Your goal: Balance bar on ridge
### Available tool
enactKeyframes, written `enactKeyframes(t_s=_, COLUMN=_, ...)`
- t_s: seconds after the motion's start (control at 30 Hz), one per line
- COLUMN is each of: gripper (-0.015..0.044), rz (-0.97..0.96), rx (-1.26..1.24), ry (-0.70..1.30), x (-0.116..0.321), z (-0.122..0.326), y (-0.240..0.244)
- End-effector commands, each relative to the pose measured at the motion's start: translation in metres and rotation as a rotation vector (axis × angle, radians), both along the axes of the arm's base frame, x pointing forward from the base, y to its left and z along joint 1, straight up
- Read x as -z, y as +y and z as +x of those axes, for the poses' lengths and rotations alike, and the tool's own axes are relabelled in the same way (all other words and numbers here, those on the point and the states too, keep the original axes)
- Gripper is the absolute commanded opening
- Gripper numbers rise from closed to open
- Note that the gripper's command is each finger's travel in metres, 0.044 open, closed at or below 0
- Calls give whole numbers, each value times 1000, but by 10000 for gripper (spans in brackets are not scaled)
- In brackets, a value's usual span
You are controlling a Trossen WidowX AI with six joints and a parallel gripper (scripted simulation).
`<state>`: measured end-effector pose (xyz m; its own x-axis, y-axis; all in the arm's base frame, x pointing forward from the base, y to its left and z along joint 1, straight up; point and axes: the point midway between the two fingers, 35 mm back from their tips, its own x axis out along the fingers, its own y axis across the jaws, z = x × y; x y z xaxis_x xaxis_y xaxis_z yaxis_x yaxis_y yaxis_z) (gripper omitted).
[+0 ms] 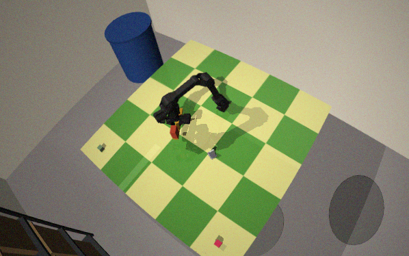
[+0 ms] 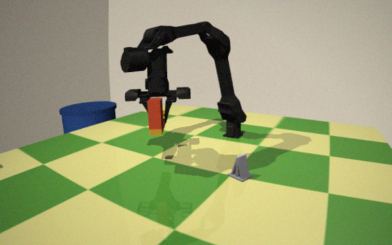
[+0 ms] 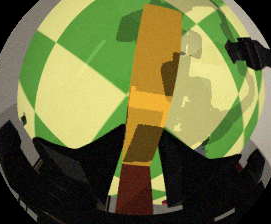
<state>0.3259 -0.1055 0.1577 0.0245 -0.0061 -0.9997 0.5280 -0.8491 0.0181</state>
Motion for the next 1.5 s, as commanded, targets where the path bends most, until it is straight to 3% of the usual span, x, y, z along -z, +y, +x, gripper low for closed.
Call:
enactKeyframes(t_s=0.0, gripper=0, rz=-5, rx=-35, ry=-11, x=-5, z=4, y=15)
enactKeyframes(t_s=1.47, gripper=0, rz=0, rx=-498, ry=-12, x=-6, z=2, y=187)
